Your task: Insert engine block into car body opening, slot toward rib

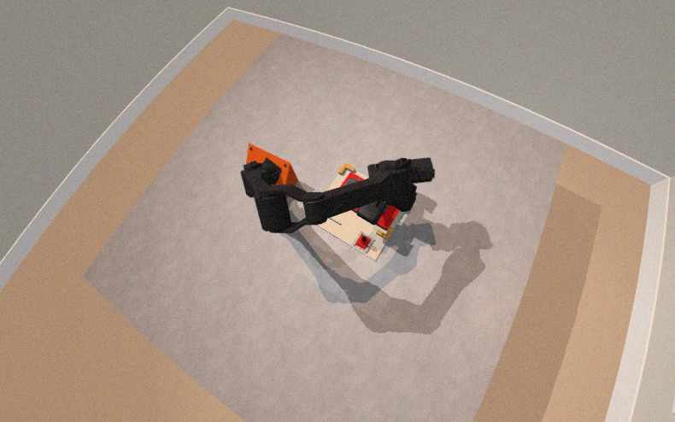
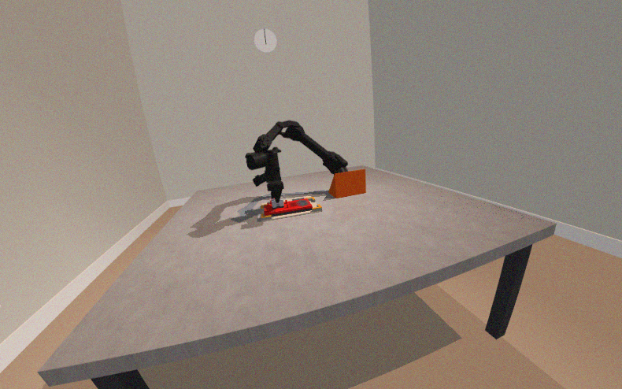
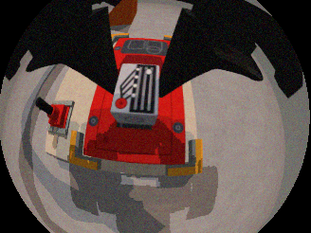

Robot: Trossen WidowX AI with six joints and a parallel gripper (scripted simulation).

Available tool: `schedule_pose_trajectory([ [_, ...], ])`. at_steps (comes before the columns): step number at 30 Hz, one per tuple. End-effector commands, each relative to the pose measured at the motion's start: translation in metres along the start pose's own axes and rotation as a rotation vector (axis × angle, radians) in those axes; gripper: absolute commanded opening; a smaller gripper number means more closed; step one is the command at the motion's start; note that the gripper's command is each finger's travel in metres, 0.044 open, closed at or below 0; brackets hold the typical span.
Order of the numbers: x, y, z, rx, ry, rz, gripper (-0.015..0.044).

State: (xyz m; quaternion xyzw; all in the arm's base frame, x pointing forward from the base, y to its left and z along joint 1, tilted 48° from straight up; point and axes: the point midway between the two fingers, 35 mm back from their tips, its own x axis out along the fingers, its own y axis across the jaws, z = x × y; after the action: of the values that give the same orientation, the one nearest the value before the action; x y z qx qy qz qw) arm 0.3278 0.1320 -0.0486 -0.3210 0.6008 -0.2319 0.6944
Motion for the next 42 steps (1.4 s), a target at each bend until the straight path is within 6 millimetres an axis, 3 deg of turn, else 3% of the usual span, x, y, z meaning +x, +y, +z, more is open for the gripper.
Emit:
schedule_pose_trajectory([
  [1, 0.0021, -0.0007, -0.0007, -0.006, -0.001, -0.007, 0.0160],
  [42, 0.0112, -0.0007, -0.0009, -0.006, -0.001, -0.007, 0.0160],
])
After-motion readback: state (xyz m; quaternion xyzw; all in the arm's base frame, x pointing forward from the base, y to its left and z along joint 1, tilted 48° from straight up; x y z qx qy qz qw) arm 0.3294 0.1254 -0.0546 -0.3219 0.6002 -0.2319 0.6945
